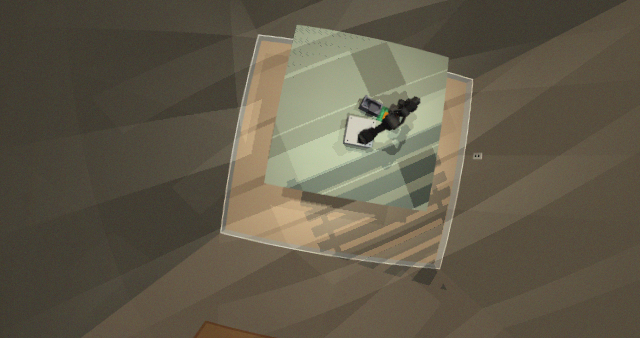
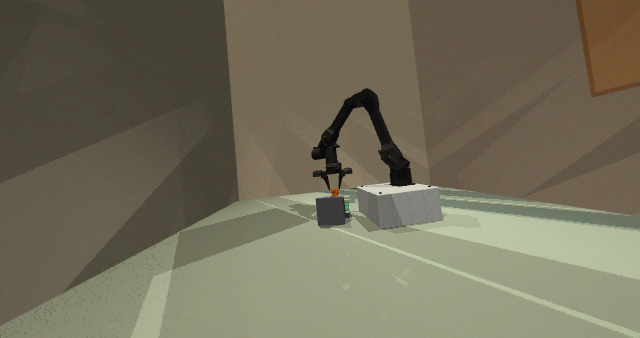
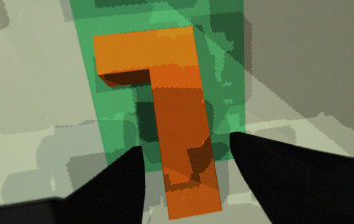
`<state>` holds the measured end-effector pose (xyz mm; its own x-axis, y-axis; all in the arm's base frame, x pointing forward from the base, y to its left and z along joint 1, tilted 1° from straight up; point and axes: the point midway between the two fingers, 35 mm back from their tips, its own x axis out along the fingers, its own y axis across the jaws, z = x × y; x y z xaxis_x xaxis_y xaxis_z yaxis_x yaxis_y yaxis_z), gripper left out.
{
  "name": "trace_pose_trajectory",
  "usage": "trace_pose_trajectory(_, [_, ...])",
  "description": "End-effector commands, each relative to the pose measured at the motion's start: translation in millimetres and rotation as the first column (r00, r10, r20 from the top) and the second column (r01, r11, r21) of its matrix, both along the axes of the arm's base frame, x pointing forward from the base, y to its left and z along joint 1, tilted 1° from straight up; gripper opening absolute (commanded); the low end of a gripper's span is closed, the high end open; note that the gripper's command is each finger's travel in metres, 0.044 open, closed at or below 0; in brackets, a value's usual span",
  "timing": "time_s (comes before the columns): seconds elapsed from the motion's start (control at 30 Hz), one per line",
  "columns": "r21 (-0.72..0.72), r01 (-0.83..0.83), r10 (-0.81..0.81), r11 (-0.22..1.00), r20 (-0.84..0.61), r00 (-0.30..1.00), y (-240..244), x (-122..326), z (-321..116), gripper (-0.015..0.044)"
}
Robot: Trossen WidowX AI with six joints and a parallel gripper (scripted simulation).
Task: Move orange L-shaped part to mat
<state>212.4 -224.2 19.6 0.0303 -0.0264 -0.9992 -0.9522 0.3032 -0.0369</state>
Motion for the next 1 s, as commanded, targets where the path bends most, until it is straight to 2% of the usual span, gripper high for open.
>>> trace_pose_trajectory(0.0, [-0.002, -0.001, 0.001, 1.0, 0.003, 1.0, -1.6, 1.4, 15.9, 0.0315])
trace_pose_trajectory(0.1, [-0.001, -0.002, 0.002, 1.0, 0.003, 1.0, -1.4, 1.2, 52.6, 0.0394])
trace_pose_trajectory(0.23, [0.0, -0.003, 0.003, 1.0, 0.003, 1.0, 2.2, -2.4, 87.5, 0.04])
trace_pose_trajectory(0.97, [-0.011, 0.001, -0.001, 1.0, 0.01, 1.0, -0.2, -0.3, 82.7, 0.04])
